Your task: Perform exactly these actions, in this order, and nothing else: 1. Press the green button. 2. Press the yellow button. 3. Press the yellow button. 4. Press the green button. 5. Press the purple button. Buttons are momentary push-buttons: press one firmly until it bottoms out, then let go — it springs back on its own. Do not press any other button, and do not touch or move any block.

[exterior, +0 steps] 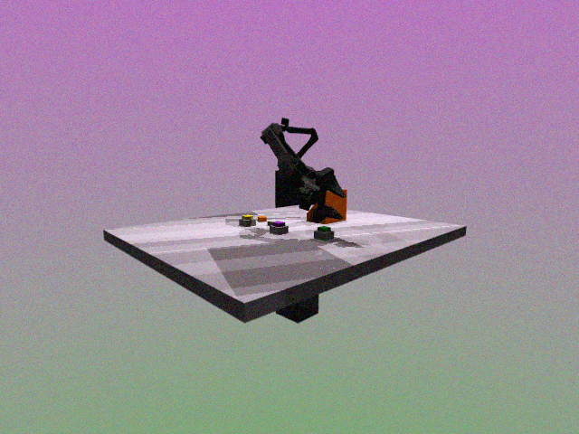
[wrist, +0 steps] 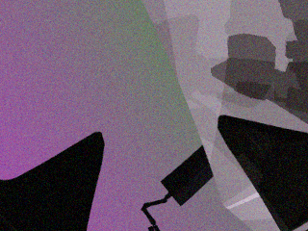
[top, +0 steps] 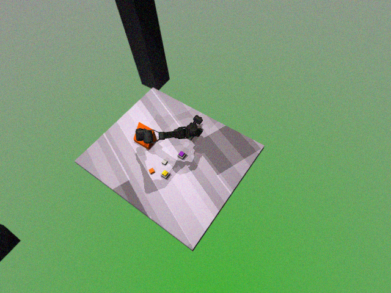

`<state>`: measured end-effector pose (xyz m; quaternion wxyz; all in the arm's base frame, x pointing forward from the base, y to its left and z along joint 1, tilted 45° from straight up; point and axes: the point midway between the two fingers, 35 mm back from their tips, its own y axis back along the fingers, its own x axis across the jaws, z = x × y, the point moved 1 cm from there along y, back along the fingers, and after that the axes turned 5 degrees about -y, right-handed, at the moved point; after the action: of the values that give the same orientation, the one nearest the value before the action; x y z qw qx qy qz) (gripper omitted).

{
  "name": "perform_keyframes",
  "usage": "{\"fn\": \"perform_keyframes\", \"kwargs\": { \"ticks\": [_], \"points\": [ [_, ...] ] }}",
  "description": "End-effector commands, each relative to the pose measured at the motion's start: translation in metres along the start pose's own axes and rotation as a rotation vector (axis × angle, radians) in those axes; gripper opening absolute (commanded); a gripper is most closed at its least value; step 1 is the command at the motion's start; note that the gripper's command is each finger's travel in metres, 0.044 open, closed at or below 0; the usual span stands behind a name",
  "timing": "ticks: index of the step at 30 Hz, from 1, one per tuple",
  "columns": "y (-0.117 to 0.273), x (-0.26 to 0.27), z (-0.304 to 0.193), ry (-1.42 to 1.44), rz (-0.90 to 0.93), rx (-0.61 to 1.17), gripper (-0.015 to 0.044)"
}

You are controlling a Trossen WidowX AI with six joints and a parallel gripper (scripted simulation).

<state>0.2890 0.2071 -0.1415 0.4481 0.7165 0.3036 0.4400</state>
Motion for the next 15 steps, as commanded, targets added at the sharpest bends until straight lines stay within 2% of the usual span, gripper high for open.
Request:
{"fn": "perform_keyframes", "kwargs": {
  "ticks": [1,12,15],
  "points": [
    [0.012,-0.008,-0.019,0.069,-0.712,-0.226,0.04],
    [0.059,-0.001,-0.038,0.239,-1.1,-0.372,0.04],
    [0.062,0.001,-0.039,0.253,-1.12,-0.385,0.04]
  ]
}}
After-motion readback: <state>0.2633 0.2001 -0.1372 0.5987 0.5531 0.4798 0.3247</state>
